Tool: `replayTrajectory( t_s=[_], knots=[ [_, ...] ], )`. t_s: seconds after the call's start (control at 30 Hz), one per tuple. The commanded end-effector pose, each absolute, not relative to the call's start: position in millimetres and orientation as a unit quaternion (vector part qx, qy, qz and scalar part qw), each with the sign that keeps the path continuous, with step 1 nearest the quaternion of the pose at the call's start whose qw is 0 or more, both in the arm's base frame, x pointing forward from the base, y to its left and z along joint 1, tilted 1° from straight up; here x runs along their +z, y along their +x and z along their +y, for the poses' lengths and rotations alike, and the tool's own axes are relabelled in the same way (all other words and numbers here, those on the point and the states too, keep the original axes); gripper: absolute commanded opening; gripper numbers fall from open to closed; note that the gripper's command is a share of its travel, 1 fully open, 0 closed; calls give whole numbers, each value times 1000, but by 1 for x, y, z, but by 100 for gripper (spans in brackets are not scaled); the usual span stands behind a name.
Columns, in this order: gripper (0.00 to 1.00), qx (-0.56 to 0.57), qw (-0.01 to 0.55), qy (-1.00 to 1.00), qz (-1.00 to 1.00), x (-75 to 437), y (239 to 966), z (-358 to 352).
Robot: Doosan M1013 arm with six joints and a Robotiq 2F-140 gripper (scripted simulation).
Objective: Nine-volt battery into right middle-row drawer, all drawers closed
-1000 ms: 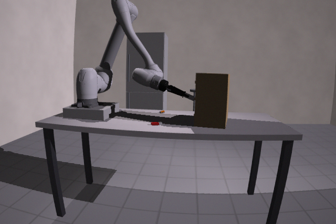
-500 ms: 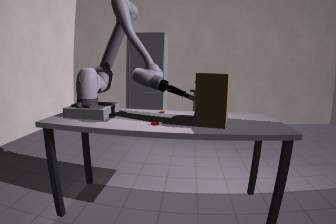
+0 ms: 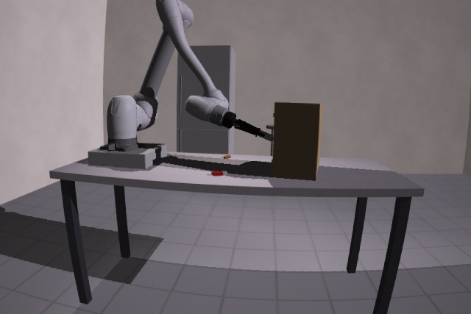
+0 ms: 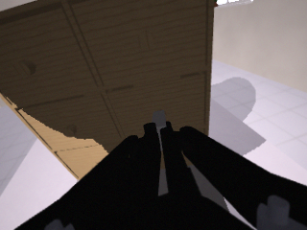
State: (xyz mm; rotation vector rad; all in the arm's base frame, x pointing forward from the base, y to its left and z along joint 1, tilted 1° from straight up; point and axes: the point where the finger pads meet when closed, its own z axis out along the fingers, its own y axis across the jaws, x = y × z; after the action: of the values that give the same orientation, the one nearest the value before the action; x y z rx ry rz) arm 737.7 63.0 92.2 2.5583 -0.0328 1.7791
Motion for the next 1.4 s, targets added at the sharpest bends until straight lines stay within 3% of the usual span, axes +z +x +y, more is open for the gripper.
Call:
replayTrajectory(
  t_s=[0.0,1.37],
  knots=[
    [0,571,13,821,-11,92,738,63],
    [0,571,13,821,-11,113,638,66]
  ],
)
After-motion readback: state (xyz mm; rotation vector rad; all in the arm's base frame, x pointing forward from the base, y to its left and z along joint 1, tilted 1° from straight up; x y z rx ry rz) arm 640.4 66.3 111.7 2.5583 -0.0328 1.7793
